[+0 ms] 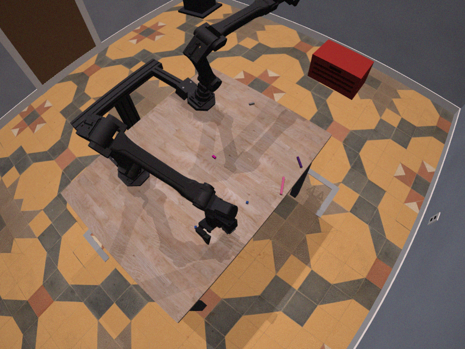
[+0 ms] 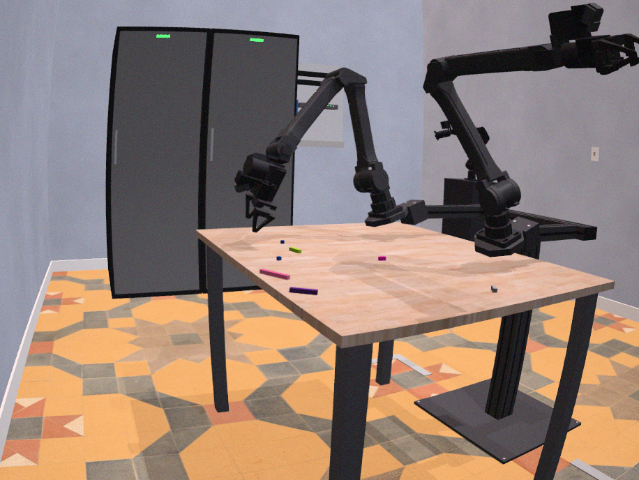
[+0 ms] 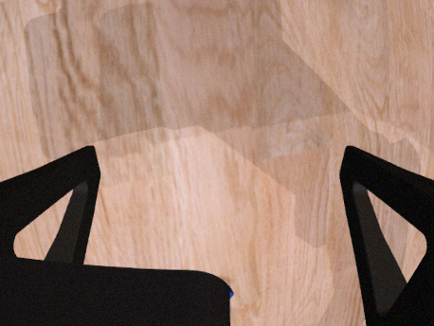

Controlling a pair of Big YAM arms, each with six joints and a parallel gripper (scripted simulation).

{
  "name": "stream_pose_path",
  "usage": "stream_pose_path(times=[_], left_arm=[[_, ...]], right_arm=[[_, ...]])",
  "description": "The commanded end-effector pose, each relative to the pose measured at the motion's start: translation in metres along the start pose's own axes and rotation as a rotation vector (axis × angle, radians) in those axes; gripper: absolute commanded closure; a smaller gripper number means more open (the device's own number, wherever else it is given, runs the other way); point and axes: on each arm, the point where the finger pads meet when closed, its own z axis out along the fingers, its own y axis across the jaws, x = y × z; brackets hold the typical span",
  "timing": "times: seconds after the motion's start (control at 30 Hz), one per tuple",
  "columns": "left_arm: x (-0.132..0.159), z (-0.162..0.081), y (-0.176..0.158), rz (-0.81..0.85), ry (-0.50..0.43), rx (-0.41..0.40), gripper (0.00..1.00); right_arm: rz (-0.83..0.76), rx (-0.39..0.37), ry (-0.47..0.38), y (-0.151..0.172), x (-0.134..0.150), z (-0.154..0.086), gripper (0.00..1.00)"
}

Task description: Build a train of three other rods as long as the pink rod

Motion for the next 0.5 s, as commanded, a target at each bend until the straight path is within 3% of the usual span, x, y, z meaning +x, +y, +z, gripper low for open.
stream_pose_path(times=[0.0, 0.13, 0.2, 0.23, 0.47], left_arm=[[-0.011, -0.006, 0.007, -0.015, -0.032, -0.017, 0.0], [-0.011, -0.006, 0.007, -0.015, -0.032, -0.017, 0.0], [-0.011, -0.006, 0.007, -0.015, -0.032, -0.017, 0.0], [-0.011, -0.006, 0.007, -0.015, -0.032, -0.017, 0.0], [-0.011, -0.006, 0.007, -0.015, -0.032, -0.017, 0.0]], right_arm=[[-0.15, -0.061, 0.018, 0.035, -0.025, -0.011, 0.0], [-0.292, -0.151, 0.047, 0.08, -0.026, -0.025, 0.0], [-0.292, -0.151, 0.047, 0.08, -0.026, -0.025, 0.0], [-0.379, -0.206, 0.066, 0.107, -0.025, -0.035, 0.0], [-0.613, -0.348, 0.108, 0.178, -0.014, -0.07, 0.0]])
